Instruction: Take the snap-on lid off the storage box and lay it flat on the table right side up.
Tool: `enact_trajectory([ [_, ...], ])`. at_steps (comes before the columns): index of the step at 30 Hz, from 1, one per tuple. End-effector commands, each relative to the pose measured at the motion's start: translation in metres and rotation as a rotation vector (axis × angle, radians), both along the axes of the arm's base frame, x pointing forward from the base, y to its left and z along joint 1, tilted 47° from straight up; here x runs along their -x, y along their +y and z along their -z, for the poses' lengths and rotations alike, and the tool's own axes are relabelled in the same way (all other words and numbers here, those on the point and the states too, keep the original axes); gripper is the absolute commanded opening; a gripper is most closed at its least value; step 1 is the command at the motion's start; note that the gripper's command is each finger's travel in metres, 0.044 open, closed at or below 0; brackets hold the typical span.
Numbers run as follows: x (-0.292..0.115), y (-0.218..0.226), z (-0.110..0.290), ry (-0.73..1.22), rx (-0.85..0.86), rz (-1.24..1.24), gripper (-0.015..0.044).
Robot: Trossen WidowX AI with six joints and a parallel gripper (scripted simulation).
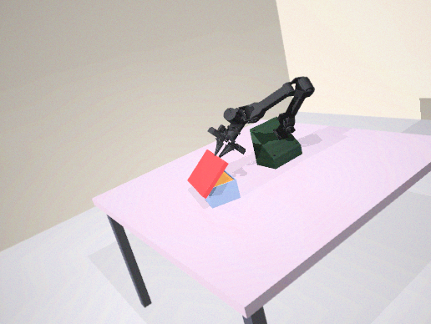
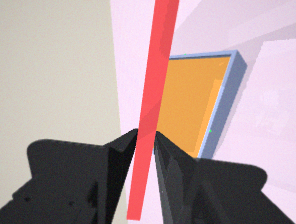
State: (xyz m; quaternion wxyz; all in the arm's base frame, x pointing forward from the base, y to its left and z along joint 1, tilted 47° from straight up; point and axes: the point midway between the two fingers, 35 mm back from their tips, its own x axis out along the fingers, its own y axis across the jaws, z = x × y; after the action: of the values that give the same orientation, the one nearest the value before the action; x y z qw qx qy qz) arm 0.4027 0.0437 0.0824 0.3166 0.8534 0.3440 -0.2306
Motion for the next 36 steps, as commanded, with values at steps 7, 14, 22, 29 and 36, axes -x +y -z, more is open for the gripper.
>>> enact_trajectory([
  [7, -0.007, -0.014, -0.013, -0.014, 0.003, 0.007, 0.0],
  [14, -0.008, -0.021, -0.019, -0.014, 0.003, 0.007, 0.0],
  [22, -0.01, -0.028, -0.026, -0.014, 0.004, 0.007, 0.0],
  [29, -0.011, -0.035, -0.032, -0.014, 0.004, 0.007, 0.0],
  [36, -0.012, -0.041, -0.039, -0.014, 0.004, 0.007, 0.0],
])
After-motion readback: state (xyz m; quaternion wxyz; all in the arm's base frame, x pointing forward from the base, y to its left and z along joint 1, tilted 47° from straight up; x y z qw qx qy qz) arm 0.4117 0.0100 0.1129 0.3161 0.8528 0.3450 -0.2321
